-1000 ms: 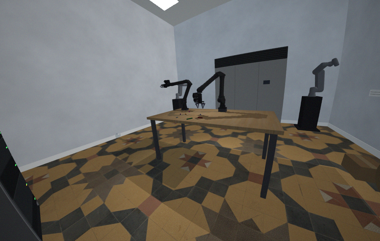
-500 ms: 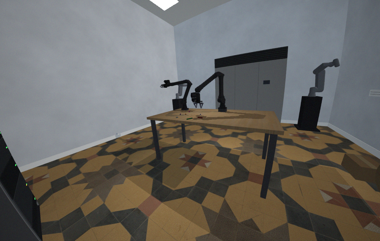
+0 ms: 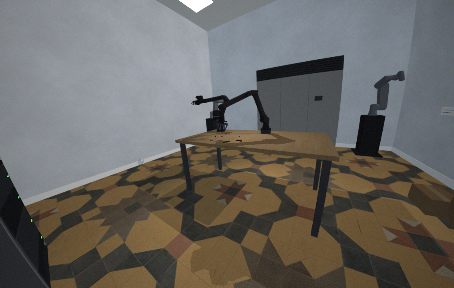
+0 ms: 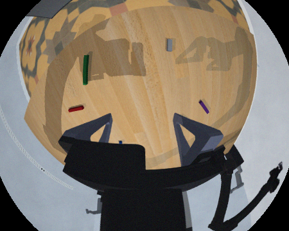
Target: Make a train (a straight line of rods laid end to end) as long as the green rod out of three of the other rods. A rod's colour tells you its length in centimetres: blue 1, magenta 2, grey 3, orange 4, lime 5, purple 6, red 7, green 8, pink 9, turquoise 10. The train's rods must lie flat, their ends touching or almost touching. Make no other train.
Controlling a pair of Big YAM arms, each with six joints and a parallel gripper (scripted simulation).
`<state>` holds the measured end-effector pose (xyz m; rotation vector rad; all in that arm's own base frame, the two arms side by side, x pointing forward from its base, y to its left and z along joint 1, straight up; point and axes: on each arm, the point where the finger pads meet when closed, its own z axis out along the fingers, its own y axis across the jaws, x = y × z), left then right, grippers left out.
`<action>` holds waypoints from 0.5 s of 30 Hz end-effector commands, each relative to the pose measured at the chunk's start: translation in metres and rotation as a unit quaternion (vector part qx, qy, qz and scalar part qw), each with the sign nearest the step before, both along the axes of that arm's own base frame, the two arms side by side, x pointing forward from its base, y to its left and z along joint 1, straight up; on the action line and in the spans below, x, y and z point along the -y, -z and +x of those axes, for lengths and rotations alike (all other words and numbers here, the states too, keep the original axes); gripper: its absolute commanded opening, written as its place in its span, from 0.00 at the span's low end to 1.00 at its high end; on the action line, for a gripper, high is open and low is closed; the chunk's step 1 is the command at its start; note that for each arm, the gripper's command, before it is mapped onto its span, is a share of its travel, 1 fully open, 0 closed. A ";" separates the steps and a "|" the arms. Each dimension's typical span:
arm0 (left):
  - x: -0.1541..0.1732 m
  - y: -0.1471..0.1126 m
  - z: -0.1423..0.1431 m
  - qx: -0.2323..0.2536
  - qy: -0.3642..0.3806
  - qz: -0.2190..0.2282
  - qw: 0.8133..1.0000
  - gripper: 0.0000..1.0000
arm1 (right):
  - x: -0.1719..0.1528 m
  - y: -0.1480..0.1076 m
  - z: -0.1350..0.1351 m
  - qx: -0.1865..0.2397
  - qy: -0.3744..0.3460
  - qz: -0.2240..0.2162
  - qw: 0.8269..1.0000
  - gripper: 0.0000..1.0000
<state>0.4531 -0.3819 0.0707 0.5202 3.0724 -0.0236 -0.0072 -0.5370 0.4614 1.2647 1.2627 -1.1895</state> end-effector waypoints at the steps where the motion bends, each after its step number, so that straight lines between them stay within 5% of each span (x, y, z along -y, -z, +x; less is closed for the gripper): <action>1: 0.041 -0.005 0.032 0.001 0.001 -0.001 1.000 1.00 | 0.008 -0.039 -0.006 0.004 0.006 -0.035 0.999 1.00; 8: 0.091 0.015 0.080 0.001 0.003 -0.001 1.000 1.00 | 0.008 -0.039 -0.006 0.004 0.006 -0.035 0.999 1.00; 15: 0.108 0.026 0.095 0.001 0.005 -0.001 1.000 1.00 | 0.008 -0.039 -0.006 0.004 0.006 -0.035 0.999 1.00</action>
